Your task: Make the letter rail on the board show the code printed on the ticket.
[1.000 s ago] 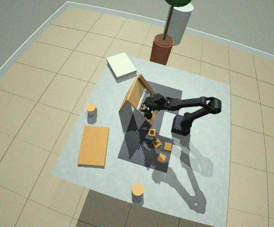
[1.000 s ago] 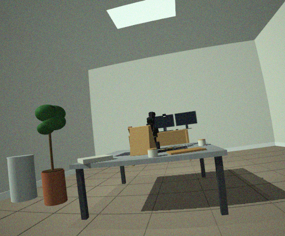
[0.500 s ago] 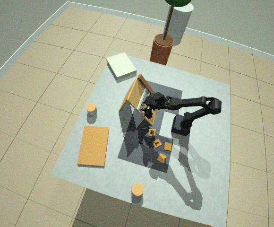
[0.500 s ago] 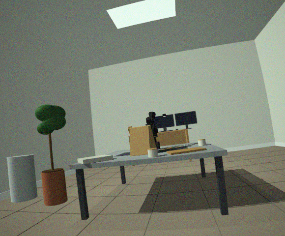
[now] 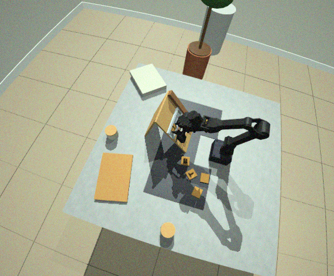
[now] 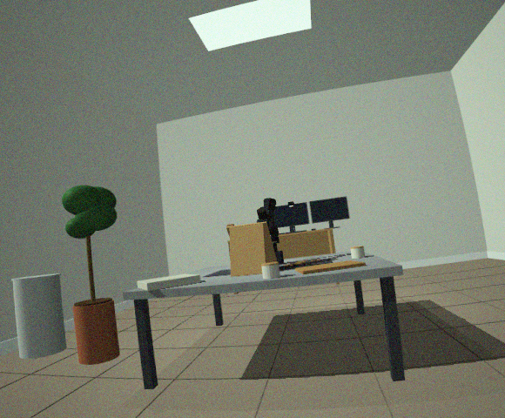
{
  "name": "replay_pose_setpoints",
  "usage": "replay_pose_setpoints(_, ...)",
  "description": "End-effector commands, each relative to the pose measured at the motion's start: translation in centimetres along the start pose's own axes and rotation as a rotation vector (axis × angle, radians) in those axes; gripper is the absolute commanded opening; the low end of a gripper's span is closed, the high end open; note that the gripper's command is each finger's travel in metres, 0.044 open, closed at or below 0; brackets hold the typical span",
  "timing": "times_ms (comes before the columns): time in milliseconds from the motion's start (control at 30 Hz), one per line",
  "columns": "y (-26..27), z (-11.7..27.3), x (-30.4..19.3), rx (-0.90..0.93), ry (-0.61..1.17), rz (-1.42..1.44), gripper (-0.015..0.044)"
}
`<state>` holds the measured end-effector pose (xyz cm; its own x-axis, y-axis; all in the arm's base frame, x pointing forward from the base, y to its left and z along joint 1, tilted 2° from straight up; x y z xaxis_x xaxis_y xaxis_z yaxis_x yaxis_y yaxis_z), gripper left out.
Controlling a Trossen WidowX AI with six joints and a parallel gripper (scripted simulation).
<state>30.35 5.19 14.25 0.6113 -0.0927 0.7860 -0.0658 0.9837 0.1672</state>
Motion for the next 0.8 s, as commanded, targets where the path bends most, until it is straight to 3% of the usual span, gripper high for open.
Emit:
replay_pose_setpoints(0,-0.2,0.0,0.0,0.003,-0.001,0.003,0.0)
replay_pose_setpoints(767,-1.4,0.0,0.2,0.003,-0.001,0.004,0.0)
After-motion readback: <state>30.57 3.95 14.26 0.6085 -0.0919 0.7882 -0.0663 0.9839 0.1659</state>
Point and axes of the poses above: the point midway between the two fingers, 35 mm back from their tips, its own z axis back along the fingers, its own y axis across the jaws, x = y × z, the point moved 4 cm from there along z, back along the fingers, and after that the axes turned 10 degrees about -z, right-handed, at the moved point
